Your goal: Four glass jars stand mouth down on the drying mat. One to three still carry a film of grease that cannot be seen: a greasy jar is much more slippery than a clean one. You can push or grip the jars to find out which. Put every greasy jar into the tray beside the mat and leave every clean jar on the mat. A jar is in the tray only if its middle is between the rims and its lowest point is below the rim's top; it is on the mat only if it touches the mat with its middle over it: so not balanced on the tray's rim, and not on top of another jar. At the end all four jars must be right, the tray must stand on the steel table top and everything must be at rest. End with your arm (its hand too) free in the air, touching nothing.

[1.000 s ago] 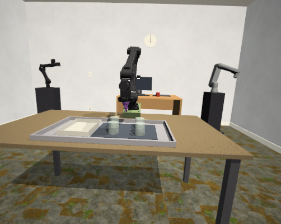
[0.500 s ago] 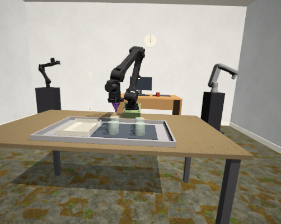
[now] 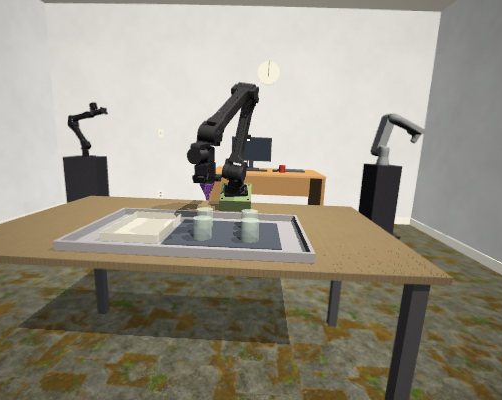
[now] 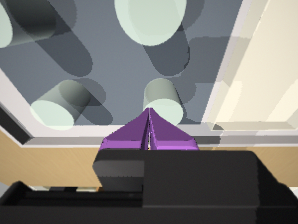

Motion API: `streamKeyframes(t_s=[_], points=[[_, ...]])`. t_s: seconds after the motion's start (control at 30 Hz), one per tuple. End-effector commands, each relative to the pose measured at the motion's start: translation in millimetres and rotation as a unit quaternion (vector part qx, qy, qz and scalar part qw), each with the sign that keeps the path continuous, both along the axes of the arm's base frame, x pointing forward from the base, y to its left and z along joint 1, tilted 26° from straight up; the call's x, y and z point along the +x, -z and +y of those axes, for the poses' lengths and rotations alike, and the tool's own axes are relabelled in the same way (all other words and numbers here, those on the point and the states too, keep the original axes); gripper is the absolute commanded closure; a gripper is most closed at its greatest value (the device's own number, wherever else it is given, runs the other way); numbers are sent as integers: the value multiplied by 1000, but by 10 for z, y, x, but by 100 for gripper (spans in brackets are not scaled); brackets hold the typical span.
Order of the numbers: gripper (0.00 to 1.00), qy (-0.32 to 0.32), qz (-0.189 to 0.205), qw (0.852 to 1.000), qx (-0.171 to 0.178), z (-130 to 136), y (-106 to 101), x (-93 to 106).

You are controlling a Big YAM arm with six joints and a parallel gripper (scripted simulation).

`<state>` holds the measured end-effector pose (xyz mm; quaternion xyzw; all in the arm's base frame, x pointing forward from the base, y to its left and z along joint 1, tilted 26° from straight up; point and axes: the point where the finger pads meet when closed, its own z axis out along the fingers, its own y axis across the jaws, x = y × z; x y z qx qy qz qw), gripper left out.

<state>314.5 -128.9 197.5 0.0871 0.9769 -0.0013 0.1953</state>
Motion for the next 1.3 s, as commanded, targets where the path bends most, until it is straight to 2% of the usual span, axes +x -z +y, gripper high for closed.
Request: streamKeyframes(t_s=[0.0, 0.4, 0.43, 0.73, 1.27], points=[[100, -10, -27, 999, -13, -55, -248, 173], [100, -10, -27, 999, -13, -55, -248, 173], [100, -10, -27, 999, -13, -84, -376, 270], [100, -10, -27, 999, -13, -84, -376, 270], [100, -10, -27, 999, -13, -122, 269, 580]])
